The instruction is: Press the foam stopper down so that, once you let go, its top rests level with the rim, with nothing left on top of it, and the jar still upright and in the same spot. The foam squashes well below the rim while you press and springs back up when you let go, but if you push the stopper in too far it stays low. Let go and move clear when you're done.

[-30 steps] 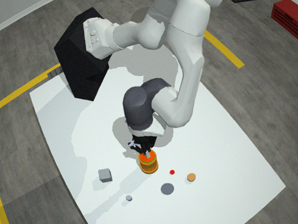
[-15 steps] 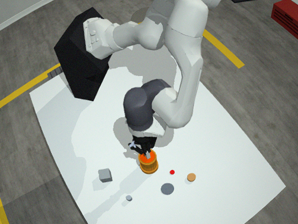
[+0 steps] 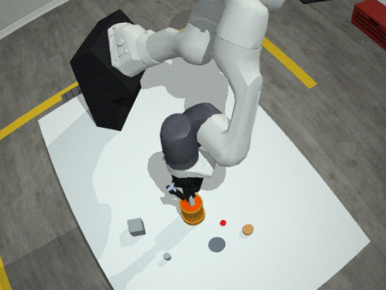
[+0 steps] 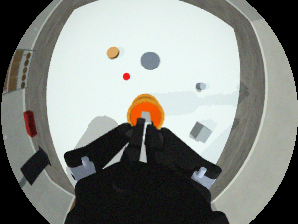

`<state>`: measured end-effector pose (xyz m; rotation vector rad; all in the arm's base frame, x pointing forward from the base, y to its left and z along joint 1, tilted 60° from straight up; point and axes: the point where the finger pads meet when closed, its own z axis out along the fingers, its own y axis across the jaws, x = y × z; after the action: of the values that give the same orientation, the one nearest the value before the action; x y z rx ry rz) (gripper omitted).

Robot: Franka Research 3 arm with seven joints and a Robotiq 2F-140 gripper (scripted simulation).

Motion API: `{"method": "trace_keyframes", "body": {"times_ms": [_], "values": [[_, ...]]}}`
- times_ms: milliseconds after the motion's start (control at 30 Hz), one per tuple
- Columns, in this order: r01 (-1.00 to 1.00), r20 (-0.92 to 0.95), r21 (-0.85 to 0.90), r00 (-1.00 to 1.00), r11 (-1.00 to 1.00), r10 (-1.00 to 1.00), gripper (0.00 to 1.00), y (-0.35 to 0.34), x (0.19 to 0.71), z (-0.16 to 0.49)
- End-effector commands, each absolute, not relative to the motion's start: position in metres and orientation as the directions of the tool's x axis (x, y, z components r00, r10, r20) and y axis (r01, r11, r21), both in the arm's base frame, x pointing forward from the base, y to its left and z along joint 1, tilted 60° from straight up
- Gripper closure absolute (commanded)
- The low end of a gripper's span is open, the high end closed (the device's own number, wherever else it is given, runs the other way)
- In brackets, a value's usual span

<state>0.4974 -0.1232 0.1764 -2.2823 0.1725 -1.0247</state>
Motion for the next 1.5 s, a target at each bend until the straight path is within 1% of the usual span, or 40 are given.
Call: {"method": "trace_keyframes", "body": {"times_ms": [0,1467], "values": [[0.138,0.634,-0.585,0.692,-0.799,-0.344,1.0,-0.1197,0.497,0.175],[0.138,0.634,-0.585,0.692,-0.799,-0.344,1.0,-0.1219,0.4944,0.1769]]}}
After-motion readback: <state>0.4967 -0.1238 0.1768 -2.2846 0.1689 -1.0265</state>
